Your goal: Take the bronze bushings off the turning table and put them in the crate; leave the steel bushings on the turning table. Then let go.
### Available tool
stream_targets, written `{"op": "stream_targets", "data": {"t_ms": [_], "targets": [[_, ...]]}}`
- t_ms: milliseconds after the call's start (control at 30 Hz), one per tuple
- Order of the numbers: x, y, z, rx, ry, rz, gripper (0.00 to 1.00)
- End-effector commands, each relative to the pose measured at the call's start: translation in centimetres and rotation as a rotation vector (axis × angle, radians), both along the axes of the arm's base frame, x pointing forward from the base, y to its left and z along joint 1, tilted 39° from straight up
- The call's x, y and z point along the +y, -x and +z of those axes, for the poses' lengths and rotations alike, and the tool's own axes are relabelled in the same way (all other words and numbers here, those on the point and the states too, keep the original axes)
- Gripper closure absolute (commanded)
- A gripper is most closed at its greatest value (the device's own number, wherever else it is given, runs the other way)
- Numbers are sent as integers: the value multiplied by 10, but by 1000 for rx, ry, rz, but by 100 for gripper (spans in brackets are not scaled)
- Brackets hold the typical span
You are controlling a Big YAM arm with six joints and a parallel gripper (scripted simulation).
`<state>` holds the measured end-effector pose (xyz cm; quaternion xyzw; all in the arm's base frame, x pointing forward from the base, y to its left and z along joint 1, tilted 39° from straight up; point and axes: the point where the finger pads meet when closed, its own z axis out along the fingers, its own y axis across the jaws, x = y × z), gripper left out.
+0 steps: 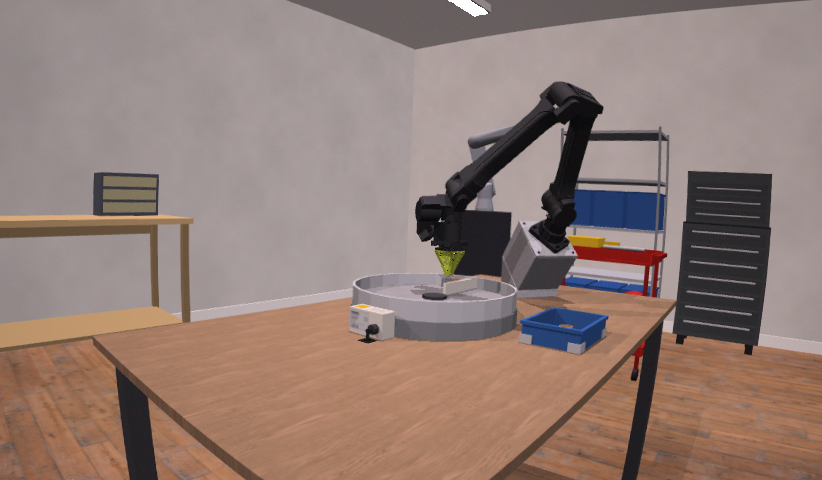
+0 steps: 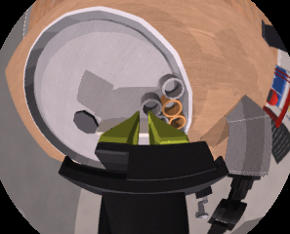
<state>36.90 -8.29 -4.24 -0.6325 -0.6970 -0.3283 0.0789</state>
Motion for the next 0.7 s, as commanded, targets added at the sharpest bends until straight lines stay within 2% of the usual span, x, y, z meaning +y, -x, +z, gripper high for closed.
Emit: {"op": "stream_targets", "data": {"t_ms": [0,667], "targets": [[-19,-11,10,-41,24,-25,88],[-21,-14,8,-39,22,-23,88]]}}
